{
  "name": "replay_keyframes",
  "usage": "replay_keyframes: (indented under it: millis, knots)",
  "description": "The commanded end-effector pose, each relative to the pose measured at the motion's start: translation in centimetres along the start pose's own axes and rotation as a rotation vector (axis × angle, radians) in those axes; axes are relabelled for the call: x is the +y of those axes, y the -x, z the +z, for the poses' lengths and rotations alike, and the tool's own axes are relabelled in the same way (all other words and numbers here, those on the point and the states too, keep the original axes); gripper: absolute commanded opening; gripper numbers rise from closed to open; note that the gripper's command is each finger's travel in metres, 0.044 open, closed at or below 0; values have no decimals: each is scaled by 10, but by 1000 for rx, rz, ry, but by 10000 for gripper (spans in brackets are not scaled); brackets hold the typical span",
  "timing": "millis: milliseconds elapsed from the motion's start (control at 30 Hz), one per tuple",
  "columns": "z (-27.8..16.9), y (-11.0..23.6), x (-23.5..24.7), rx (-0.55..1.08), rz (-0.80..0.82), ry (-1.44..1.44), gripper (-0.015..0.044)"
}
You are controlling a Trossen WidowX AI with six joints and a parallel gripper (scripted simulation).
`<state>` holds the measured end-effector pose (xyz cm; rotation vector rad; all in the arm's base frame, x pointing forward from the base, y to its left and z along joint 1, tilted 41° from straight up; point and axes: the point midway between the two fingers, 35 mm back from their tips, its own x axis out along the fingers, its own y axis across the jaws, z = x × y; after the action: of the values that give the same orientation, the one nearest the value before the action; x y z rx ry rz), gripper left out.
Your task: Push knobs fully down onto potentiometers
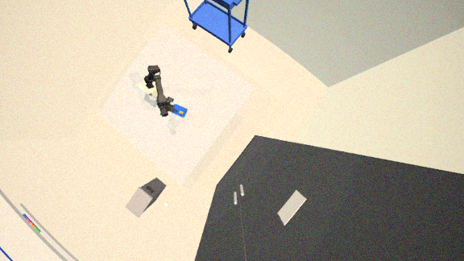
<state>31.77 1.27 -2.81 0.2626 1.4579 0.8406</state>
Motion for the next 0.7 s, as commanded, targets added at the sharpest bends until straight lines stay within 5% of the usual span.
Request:
replay_keyframes:
  millis: [0,667]
  knots:
    - [0,0,1,2,5,-3,0]
    - [-1,-7,1,2,5,-3,0]
